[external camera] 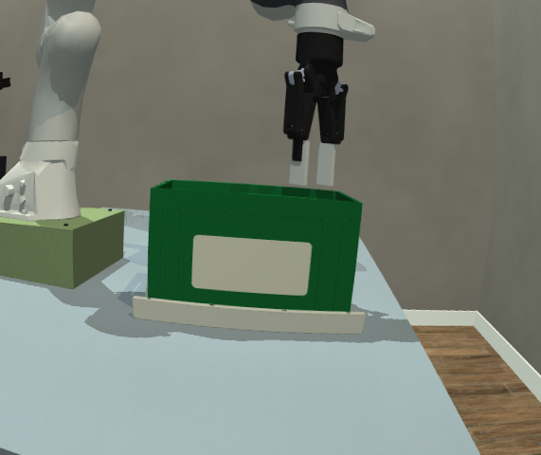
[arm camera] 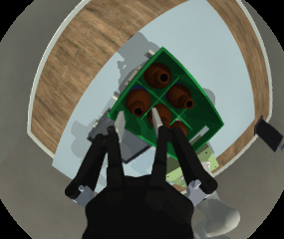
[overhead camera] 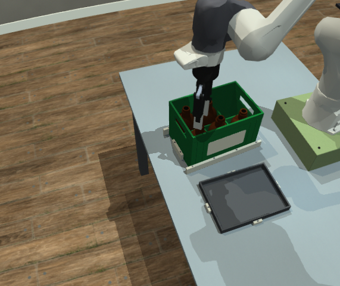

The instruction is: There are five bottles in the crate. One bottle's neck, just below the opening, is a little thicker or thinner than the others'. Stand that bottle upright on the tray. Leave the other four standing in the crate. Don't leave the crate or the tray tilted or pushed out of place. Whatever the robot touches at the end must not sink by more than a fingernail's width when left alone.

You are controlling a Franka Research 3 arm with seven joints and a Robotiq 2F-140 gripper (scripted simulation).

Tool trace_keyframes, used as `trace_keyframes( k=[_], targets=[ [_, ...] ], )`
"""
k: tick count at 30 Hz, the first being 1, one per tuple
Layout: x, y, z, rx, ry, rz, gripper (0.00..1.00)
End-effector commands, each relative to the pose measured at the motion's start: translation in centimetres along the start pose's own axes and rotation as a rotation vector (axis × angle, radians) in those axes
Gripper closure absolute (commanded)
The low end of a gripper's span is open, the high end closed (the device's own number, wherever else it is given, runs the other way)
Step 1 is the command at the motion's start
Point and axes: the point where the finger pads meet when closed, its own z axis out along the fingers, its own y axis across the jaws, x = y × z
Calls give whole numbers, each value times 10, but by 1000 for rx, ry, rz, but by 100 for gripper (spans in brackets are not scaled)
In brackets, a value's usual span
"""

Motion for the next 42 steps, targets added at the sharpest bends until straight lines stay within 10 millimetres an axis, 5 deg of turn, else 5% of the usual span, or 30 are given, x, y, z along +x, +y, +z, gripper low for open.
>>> trace_keyframes(
  k=[1, 42],
  targets=[
    [0, 0, 1, 2, -1, -5, 56],
    [0, 0, 16, 2, -1, -5, 56]
  ],
)
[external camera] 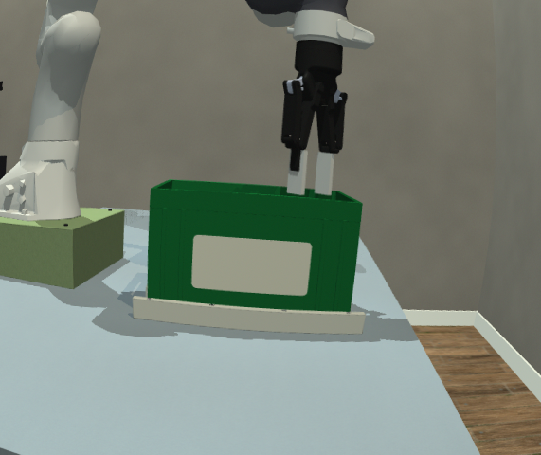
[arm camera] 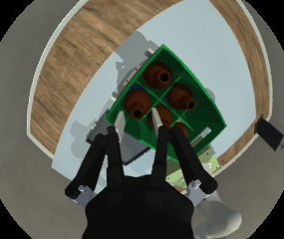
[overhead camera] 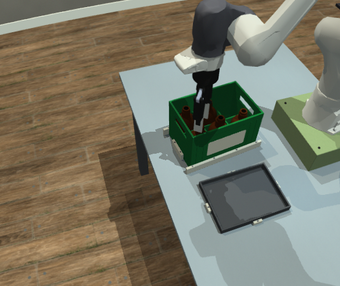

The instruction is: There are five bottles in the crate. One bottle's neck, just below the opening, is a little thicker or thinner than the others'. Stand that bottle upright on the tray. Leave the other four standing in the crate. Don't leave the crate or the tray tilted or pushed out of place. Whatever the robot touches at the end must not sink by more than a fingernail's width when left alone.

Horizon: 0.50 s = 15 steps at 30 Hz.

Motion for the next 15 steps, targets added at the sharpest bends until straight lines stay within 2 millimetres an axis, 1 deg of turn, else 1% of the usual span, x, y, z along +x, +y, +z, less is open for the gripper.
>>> trace_keyframes(
  k=[1, 15],
  targets=[
    [1, -1, 3, 7, 3, -11, 56],
    [1, -2, 19, 7, 3, -11, 56]
  ],
)
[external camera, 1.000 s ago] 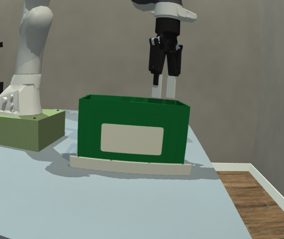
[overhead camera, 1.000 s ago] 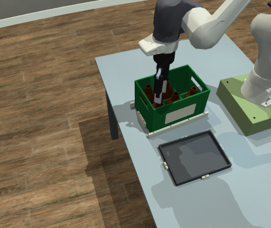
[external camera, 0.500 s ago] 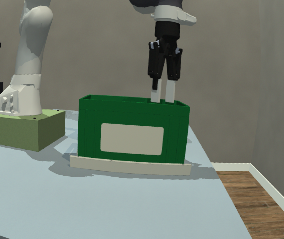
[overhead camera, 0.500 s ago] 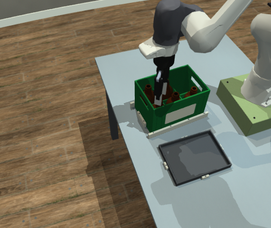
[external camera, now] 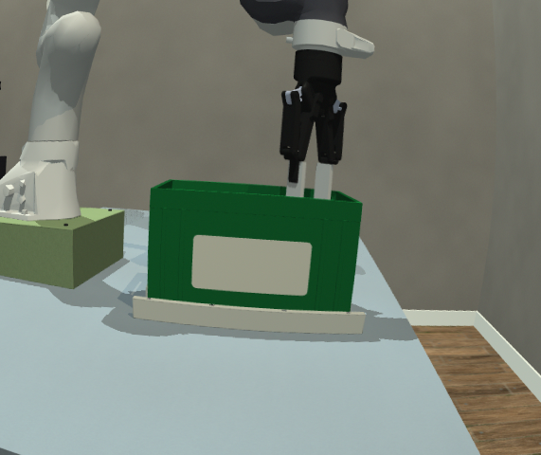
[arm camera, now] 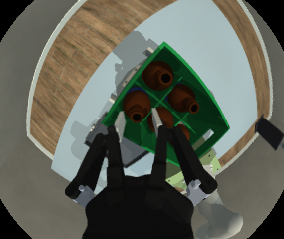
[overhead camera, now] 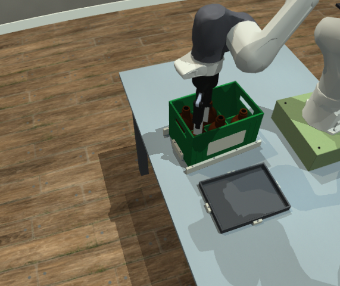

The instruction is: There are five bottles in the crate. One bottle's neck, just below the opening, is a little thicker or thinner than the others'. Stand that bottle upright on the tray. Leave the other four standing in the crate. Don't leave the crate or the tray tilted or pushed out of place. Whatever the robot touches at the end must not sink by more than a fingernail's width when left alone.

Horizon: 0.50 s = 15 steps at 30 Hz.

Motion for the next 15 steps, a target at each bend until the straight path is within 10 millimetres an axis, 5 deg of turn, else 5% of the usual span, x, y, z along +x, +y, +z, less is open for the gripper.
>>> trace_keyframes(
  k=[1, 15],
  targets=[
    [1, -3, 2, 9, 4, -18, 56],
    [1, -3, 11, 9, 4, -18, 56]
  ],
)
